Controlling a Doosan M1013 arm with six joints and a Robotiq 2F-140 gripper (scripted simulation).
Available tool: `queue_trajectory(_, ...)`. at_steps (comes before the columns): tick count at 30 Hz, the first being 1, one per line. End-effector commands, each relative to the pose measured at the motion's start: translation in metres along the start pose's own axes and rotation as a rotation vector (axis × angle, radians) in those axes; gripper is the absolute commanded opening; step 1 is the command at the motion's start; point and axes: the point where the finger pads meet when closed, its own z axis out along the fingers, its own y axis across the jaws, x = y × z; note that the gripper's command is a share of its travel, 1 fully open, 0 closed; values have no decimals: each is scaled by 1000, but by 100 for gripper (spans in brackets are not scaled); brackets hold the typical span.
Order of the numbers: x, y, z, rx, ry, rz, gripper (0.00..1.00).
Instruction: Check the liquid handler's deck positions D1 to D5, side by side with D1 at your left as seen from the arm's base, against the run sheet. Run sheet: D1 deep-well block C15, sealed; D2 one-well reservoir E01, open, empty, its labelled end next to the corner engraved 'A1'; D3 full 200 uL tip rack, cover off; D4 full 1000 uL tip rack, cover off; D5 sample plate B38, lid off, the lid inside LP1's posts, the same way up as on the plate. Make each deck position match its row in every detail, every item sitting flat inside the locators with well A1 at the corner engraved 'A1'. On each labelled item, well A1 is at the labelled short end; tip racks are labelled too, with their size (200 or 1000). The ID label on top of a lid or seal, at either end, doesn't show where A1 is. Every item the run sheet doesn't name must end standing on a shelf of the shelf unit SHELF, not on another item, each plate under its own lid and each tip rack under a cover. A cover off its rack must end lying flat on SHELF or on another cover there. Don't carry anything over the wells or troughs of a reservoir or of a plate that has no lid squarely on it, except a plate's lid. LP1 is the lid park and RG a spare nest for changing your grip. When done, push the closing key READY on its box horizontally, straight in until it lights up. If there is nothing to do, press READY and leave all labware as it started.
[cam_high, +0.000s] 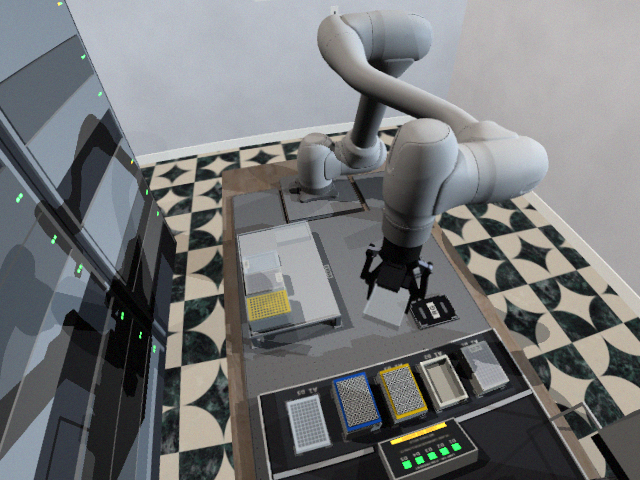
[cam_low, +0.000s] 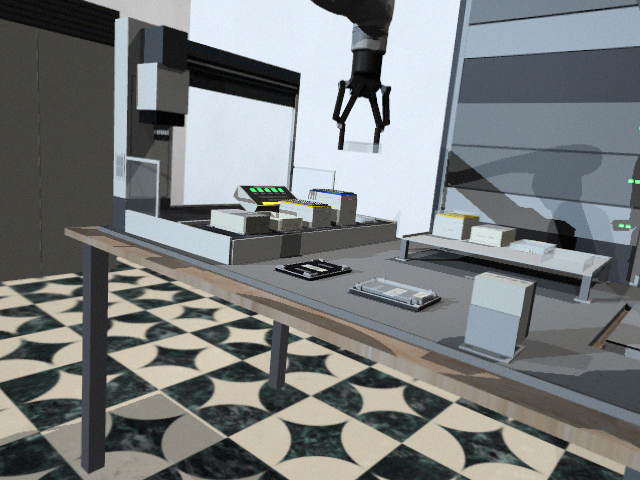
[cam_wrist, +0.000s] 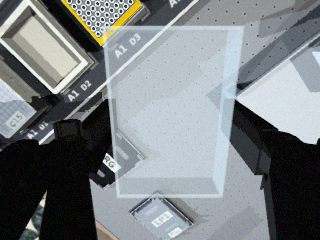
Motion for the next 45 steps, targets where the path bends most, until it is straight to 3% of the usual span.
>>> queue_trajectory(1, 0, 0, -1, 0, 2, 81, 10)
queue_trajectory(45, 0, 0, -1, 1, 2, 860, 10)
